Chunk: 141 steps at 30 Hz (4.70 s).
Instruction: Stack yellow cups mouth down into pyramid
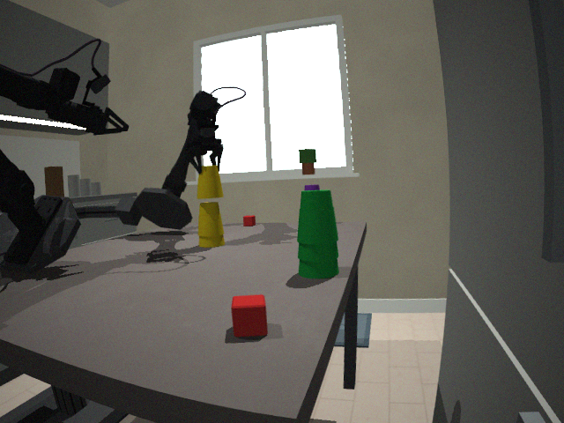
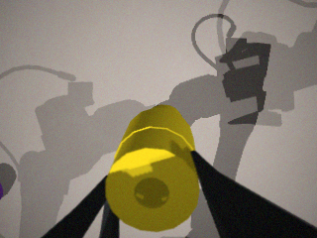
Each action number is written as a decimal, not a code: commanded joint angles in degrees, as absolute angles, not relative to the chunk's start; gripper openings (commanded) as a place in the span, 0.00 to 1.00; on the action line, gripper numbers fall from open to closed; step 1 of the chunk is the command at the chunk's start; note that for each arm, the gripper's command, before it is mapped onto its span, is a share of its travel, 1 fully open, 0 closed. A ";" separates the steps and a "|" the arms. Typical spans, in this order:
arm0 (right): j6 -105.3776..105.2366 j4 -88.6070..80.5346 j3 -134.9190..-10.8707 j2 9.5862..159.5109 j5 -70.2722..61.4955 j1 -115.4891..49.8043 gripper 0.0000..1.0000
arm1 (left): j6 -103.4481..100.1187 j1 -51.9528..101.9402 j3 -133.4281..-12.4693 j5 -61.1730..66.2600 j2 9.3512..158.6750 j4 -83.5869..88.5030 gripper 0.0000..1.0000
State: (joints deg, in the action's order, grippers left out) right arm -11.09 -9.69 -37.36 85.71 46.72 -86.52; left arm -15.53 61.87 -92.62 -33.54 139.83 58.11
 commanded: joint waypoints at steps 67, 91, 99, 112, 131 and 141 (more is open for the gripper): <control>-10.74 -8.99 -37.30 84.46 47.26 -87.29 1.00 | -21.51 67.32 -70.23 -31.93 122.99 55.49 0.00; -10.74 -8.99 -37.30 84.46 47.26 -87.29 1.00 | -17.62 63.79 -59.98 -33.06 123.83 42.93 0.00; -10.74 -8.99 -37.30 84.46 47.26 -87.29 1.00 | -15.97 62.35 -56.75 -33.45 124.95 38.22 0.00; -10.74 -8.99 -37.30 84.46 47.26 -87.29 1.00 | -14.18 60.86 -53.81 -33.84 125.77 33.44 0.00; -10.74 -8.99 -37.30 84.46 47.26 -87.29 1.00 | -12.94 59.83 -52.06 -34.11 126.53 30.19 0.00; -10.74 -8.99 -37.30 84.46 47.26 -87.29 1.00 | -12.53 59.47 -51.41 -34.21 126.81 29.00 0.00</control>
State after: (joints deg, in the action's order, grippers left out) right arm -11.09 -9.69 -37.36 85.71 46.72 -86.52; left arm -12.95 59.72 -52.25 -33.32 125.60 30.30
